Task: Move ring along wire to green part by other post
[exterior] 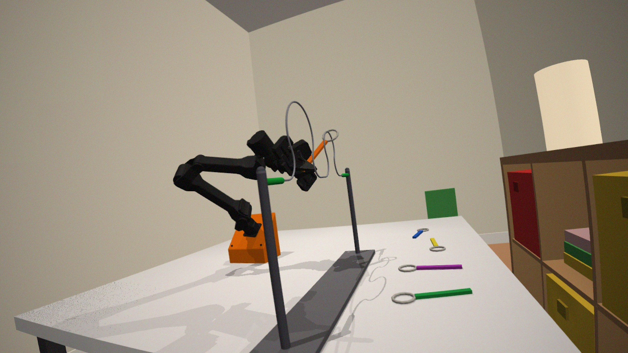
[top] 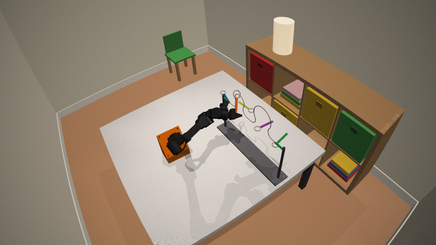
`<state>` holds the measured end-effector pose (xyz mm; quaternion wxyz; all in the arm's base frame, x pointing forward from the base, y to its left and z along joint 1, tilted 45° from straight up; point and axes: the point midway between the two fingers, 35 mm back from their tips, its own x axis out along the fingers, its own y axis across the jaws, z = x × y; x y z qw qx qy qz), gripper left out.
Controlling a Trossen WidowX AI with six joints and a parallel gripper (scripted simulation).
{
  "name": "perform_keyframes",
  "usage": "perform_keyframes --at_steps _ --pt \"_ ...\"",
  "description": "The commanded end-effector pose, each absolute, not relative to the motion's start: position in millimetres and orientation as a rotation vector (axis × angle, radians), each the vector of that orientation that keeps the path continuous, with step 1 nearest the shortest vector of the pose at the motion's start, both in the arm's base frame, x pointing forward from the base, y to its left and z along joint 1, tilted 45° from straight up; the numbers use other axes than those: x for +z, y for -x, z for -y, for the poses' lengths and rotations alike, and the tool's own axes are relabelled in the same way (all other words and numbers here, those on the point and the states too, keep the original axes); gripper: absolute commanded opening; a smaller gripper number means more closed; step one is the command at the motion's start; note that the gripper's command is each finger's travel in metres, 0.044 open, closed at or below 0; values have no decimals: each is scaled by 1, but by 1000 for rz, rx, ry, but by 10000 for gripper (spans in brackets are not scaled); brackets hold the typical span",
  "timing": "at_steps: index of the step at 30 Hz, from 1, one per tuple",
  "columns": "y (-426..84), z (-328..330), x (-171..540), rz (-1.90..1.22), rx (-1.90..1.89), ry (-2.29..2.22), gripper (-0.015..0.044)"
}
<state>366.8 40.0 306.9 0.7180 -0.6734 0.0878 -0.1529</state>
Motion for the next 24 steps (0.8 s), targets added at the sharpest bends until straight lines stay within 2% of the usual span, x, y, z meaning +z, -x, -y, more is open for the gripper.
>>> perform_keyframes --at_steps 1,24 --pt "-367 -40 307 -180 -344 1552 -150" --pt "-367 -43 327 -94 -415 1818 -150"
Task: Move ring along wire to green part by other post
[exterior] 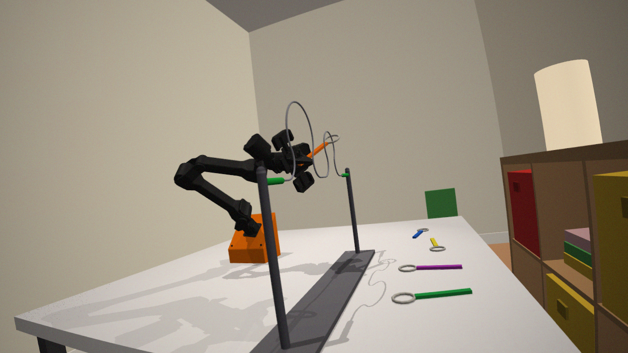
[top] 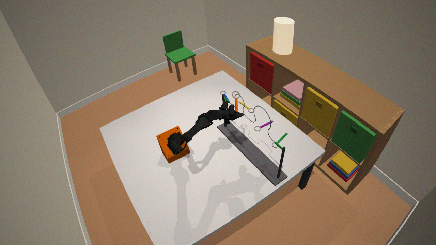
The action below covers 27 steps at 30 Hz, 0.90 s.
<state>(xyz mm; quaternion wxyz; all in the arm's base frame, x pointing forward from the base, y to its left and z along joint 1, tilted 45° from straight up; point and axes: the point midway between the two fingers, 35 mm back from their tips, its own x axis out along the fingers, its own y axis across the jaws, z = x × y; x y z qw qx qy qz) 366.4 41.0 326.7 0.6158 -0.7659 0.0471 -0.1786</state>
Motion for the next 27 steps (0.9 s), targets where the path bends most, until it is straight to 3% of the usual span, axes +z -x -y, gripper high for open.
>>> perform_keyframes --at_steps 1,27 --pt "-367 -43 328 -89 -419 1832 -150" --pt "-364 -59 356 78 -542 2276 -150"
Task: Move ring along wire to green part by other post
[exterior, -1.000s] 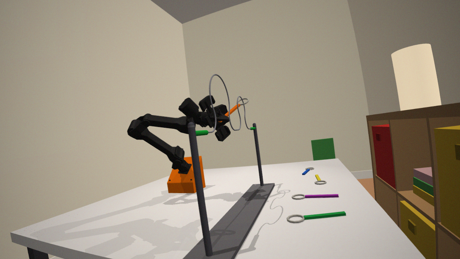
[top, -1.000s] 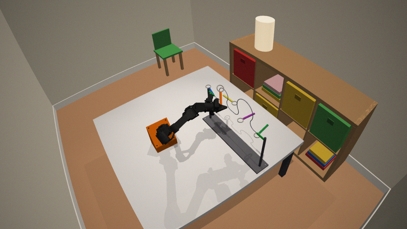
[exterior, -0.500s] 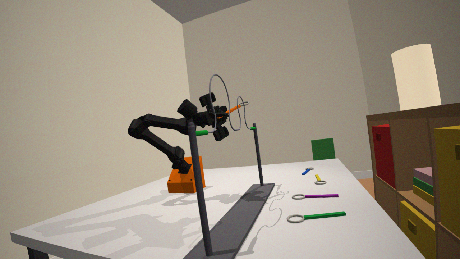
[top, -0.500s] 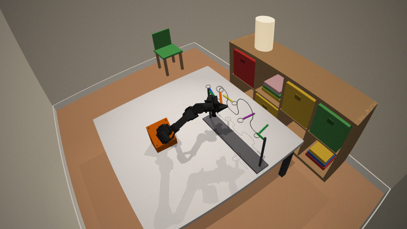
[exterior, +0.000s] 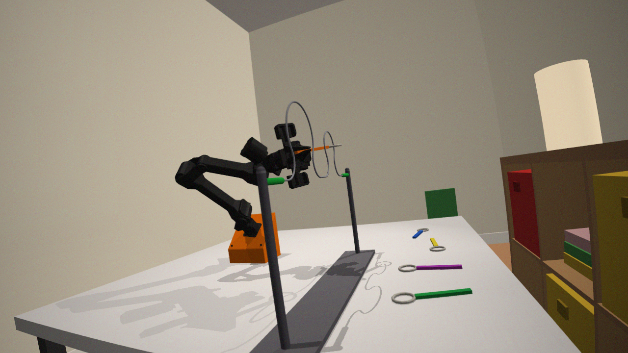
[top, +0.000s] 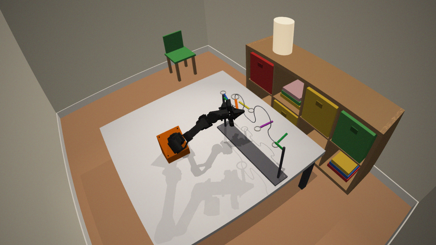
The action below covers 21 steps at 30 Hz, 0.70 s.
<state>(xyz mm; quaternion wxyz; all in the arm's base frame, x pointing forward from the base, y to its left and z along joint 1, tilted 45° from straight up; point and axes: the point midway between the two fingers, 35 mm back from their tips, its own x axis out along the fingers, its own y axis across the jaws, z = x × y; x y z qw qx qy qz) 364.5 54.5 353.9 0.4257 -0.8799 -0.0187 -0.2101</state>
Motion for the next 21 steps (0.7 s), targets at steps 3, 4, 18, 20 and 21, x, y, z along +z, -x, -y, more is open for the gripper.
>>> perform_keyframes --at_steps 3,4,18,20,21 --pt "-364 -61 359 102 -558 2332 -150" --pt "-364 -62 360 110 -563 2351 -150" --pt "-362 -72 368 206 -626 2564 -150" --pt "-362 -72 368 214 -631 2580 -150" --pt "-362 -72 368 216 -633 2585 -150"
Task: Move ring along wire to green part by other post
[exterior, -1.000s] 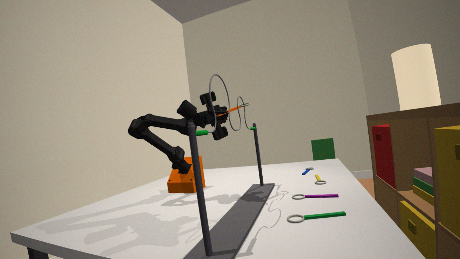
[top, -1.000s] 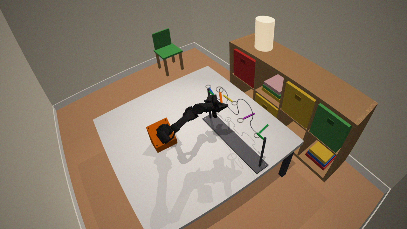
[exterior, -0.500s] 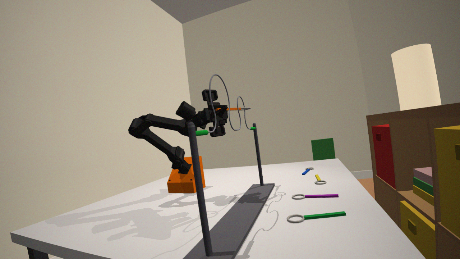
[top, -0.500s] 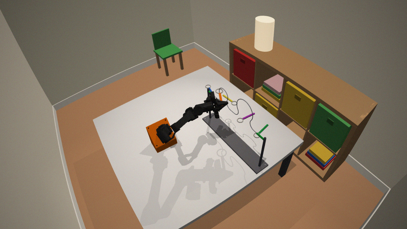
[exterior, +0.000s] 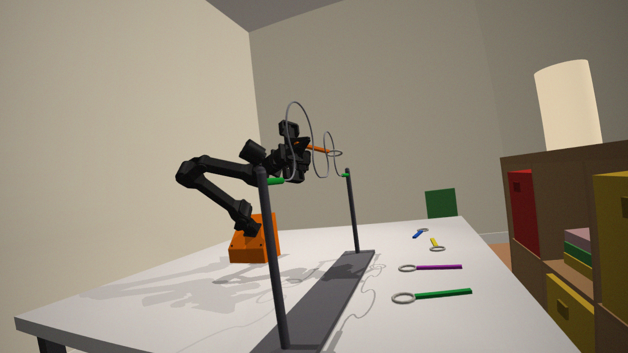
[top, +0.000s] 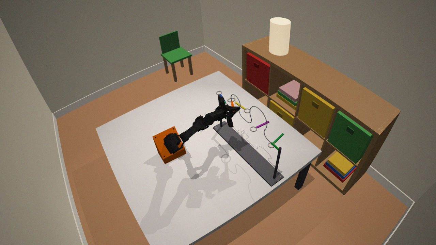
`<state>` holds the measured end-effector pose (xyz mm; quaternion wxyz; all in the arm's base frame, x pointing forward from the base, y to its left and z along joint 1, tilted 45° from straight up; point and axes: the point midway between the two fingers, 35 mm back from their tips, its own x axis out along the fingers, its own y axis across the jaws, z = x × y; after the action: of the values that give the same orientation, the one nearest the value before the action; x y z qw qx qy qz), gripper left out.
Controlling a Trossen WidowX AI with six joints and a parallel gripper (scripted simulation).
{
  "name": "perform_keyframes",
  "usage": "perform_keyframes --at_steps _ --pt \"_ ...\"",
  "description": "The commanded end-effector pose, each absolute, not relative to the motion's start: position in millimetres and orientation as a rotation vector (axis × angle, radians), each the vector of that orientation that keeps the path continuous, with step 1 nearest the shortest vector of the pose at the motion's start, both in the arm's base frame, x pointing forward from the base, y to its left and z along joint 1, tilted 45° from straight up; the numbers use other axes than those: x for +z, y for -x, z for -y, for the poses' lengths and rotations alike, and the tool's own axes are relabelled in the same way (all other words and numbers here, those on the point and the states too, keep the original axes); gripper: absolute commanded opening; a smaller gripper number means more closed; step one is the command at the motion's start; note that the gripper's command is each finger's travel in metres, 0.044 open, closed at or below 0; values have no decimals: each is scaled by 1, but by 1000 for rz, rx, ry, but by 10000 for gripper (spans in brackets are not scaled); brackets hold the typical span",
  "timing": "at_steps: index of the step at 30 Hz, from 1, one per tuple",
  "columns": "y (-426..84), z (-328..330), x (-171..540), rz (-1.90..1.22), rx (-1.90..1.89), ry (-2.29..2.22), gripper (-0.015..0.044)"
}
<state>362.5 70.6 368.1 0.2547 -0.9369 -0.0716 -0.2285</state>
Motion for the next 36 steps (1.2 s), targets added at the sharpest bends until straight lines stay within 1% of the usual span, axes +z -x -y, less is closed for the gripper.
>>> perform_keyframes --at_steps 1,13,36 --pt "-362 -71 368 219 -634 2589 -150" --pt "-365 -56 362 199 -625 2549 -150" --pt "-372 -6 320 38 -524 2179 -150"
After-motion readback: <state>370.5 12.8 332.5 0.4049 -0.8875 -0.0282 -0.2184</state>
